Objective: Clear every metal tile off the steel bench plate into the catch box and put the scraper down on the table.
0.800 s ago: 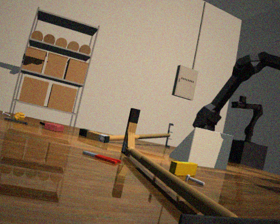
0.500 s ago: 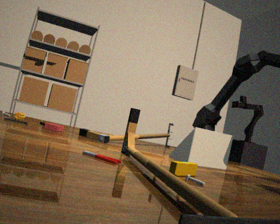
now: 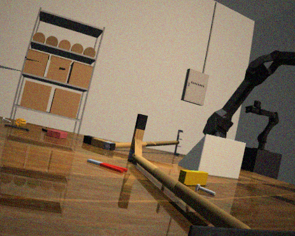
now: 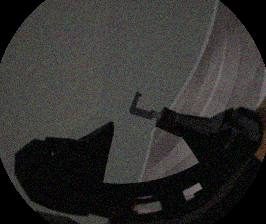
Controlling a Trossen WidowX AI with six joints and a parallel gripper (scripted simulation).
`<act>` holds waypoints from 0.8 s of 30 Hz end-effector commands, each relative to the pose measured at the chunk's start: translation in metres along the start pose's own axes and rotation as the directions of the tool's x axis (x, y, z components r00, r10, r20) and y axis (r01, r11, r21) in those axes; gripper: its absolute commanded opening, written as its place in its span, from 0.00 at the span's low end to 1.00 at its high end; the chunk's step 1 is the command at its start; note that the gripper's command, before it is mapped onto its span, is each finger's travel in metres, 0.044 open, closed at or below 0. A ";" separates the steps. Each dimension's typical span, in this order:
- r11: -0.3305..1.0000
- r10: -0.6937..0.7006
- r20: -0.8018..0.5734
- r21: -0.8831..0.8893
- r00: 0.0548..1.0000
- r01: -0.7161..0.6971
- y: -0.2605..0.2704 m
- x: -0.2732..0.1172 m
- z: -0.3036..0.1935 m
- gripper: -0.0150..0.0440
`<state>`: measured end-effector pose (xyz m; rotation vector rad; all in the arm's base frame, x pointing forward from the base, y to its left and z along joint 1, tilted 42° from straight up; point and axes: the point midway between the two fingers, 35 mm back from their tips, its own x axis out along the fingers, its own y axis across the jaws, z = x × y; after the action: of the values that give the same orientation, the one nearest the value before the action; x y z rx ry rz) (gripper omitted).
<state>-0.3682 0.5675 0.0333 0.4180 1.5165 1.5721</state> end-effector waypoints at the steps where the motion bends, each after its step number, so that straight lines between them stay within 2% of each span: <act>1: 1.000 -0.013 -0.008 -0.006 1.000 0.013 0.000 0.005 0.002 1.00; 24: 1.000 -0.014 -0.008 -0.007 1.000 0.014 0.049 0.013 0.029 1.00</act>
<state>-0.3705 0.6003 0.0838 0.4174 1.5149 1.5727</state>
